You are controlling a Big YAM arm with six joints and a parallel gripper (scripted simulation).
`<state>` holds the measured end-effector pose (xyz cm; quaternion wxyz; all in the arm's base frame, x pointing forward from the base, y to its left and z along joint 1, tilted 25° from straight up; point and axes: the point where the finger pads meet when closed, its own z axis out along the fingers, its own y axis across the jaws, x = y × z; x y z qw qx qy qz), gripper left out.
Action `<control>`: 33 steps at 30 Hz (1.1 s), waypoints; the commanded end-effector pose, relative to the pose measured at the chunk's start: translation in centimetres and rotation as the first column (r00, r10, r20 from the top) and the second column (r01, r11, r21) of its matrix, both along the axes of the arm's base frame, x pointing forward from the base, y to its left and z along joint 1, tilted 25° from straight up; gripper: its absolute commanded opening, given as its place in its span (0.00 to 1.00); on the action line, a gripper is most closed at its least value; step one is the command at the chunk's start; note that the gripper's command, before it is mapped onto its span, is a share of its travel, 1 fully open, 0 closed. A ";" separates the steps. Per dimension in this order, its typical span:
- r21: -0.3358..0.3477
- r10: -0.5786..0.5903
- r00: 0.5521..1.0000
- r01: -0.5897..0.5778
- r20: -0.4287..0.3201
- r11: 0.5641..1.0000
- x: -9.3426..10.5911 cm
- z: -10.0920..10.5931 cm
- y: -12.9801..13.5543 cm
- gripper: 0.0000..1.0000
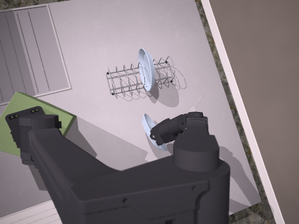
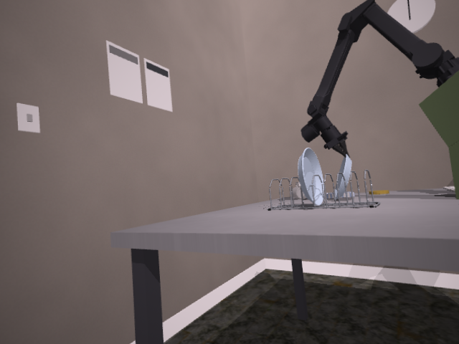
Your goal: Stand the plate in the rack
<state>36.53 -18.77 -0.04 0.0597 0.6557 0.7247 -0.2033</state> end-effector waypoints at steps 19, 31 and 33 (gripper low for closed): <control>-0.004 0.009 1.000 -0.009 0.004 1.000 -0.7 3.1 1.5 0.00; -0.004 0.009 1.000 -0.009 0.008 1.000 -1.2 5.2 2.1 0.00; -0.004 0.009 1.000 -0.009 0.009 1.000 -1.3 5.7 2.3 0.00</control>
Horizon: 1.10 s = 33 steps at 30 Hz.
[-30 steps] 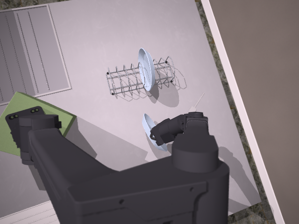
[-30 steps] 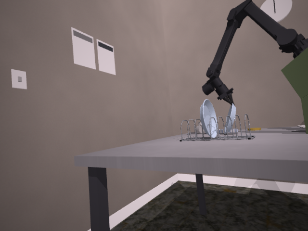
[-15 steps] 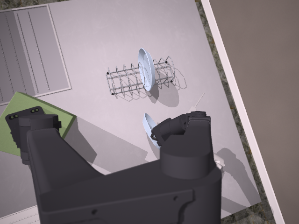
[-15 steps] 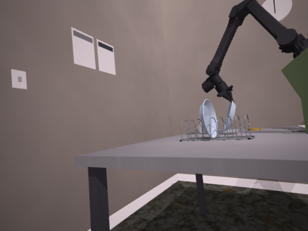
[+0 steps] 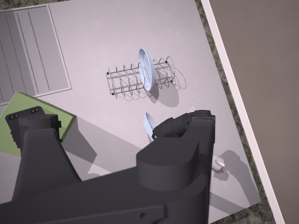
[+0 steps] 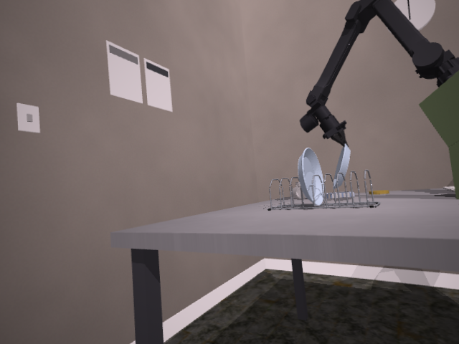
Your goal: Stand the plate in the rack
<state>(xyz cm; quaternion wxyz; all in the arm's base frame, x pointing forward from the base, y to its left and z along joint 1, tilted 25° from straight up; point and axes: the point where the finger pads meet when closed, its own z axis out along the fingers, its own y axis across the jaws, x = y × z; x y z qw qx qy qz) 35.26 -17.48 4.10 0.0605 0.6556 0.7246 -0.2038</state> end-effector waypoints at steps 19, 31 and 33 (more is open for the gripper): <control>-0.009 0.008 0.999 -0.008 0.039 1.000 -0.3 6.8 2.2 0.00; -0.009 0.008 0.999 -0.008 0.042 1.000 -1.2 9.9 3.1 0.00; -0.008 0.008 0.999 -0.008 0.042 1.000 -1.4 10.5 3.3 0.00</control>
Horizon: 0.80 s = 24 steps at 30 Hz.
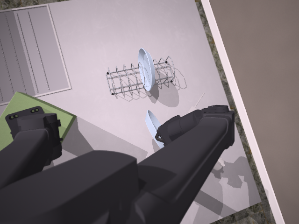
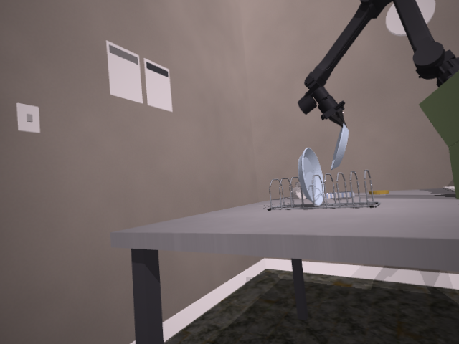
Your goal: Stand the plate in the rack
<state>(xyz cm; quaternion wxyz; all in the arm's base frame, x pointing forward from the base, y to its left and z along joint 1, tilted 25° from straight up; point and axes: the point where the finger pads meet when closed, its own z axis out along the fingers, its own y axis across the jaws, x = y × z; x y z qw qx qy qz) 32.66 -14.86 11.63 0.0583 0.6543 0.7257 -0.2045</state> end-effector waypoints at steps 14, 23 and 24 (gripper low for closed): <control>-0.010 0.006 0.999 -0.005 0.050 1.000 0.0 6.4 1.9 0.00; -0.008 0.006 0.999 -0.005 0.043 1.000 -0.5 7.9 2.4 0.00; -0.008 0.006 0.999 -0.005 0.048 1.000 -0.6 8.2 2.5 0.00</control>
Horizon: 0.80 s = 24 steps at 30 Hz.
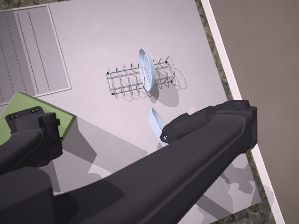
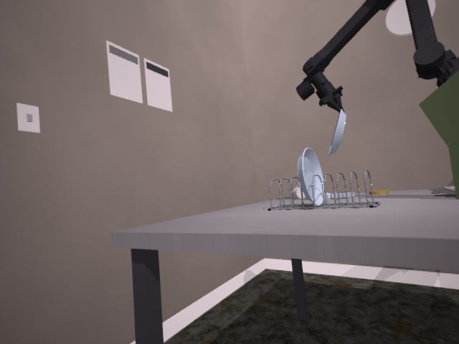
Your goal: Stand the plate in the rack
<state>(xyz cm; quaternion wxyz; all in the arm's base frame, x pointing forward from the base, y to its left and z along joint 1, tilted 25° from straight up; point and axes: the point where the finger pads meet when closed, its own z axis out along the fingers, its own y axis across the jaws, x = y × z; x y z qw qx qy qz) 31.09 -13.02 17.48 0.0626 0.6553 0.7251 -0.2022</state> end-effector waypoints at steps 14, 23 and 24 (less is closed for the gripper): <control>-0.006 0.006 0.999 -0.006 0.044 1.000 0.1 4.8 1.4 0.00; -0.006 0.006 0.999 -0.006 0.044 1.000 -0.2 5.6 1.7 0.00; -0.006 0.006 0.999 -0.006 0.044 1.000 -0.2 5.7 1.7 0.00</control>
